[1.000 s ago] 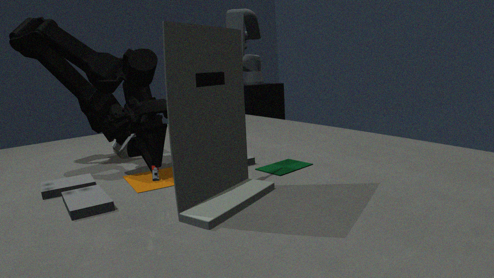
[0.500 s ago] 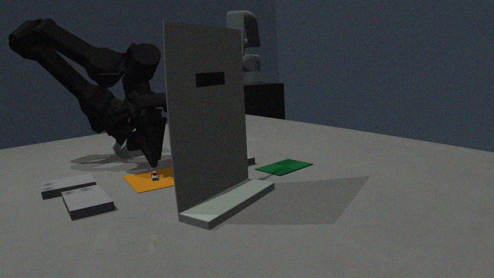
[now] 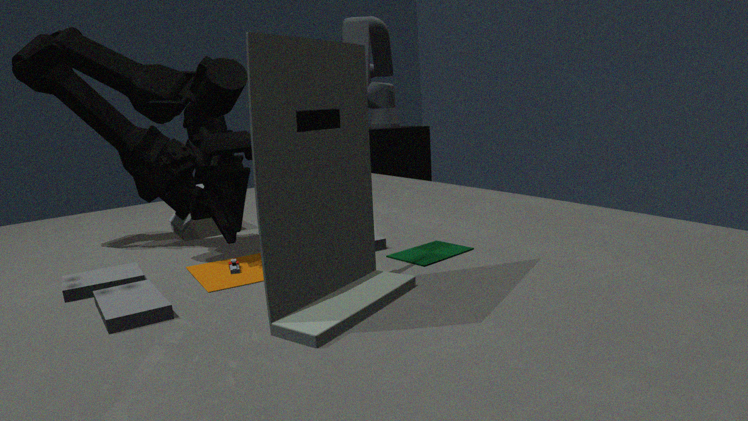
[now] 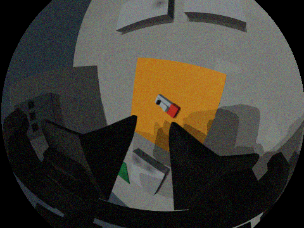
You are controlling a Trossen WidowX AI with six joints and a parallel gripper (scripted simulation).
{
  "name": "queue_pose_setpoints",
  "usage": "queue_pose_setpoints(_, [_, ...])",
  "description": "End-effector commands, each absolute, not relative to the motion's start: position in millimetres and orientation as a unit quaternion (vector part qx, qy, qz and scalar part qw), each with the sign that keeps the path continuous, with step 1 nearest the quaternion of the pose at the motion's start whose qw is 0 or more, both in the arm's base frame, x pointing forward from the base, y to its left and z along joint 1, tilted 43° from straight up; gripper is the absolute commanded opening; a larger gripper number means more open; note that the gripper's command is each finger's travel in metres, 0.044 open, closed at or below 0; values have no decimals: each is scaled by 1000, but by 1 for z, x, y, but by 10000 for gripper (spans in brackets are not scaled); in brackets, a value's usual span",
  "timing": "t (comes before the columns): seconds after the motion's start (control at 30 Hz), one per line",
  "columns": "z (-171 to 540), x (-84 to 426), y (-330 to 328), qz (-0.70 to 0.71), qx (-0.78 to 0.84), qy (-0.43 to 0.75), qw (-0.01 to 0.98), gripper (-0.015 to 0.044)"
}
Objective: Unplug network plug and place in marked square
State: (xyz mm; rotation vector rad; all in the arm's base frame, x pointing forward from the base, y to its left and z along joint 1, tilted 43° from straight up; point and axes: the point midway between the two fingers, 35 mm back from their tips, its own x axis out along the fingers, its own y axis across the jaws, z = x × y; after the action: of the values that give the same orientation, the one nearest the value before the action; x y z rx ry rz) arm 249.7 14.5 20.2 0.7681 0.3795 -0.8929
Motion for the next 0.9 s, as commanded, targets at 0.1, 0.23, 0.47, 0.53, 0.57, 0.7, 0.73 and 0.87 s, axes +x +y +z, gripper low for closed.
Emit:
queue_pose_setpoints(0.1, [27,252,22,-417,364,174,814,156])
queue_pose_setpoints(0.23, [30,253,26,-418,364,175,814,156])
queue_pose_setpoints(0.47, [36,253,32,-418,365,176,813,156])
queue_pose_setpoints(0.53, [37,253,34,-418,365,176,813,156])
queue_pose_setpoints(0.57, [38,253,35,-418,365,176,813,156])
queue_pose_setpoints(0.7, [42,253,39,-418,365,177,813,156])
queue_pose_setpoints(0.73, [43,253,40,-418,365,177,813,156])
queue_pose_setpoints(0.87, [46,253,43,-418,365,177,813,156])
